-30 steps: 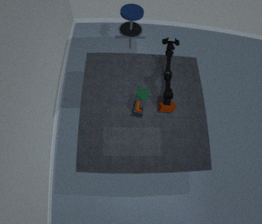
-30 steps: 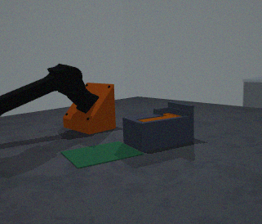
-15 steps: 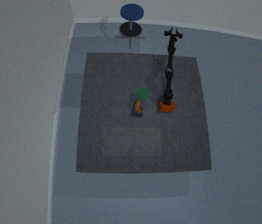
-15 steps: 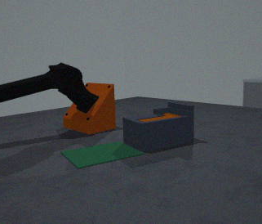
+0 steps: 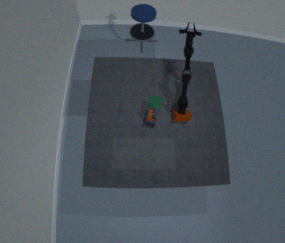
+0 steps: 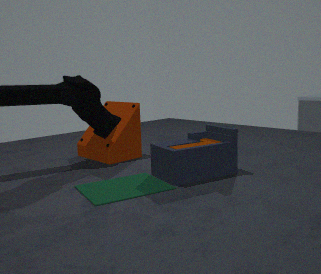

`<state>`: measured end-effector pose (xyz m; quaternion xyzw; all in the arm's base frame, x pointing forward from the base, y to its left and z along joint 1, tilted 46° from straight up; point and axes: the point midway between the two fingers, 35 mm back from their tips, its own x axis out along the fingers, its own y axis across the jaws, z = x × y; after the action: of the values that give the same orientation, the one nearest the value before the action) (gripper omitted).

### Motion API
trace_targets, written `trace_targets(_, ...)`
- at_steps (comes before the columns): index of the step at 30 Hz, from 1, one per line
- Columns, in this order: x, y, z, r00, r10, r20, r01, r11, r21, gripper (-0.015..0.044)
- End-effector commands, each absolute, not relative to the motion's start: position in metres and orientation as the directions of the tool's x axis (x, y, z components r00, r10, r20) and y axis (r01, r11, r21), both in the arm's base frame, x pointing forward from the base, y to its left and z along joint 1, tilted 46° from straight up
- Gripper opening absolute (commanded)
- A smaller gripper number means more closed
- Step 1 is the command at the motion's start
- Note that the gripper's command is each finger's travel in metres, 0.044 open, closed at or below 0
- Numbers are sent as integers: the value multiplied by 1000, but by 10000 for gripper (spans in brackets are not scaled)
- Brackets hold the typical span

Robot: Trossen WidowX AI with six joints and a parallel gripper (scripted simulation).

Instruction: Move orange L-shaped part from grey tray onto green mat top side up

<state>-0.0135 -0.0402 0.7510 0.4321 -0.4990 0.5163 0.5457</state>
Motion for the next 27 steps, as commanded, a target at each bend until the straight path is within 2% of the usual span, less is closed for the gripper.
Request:
trace_targets(1,-4,20,744,-3,266,964,-997,79,-25,180)
trace_targets(11,59,186,693,208,611,764,-978,136,158,180)
trace_targets(15,89,243,657,301,718,628,-952,184,246,180)
trace_targets(22,132,305,592,417,811,410,-902,313,298,180)
trace_targets(27,178,351,517,522,838,160,-825,449,343,180)
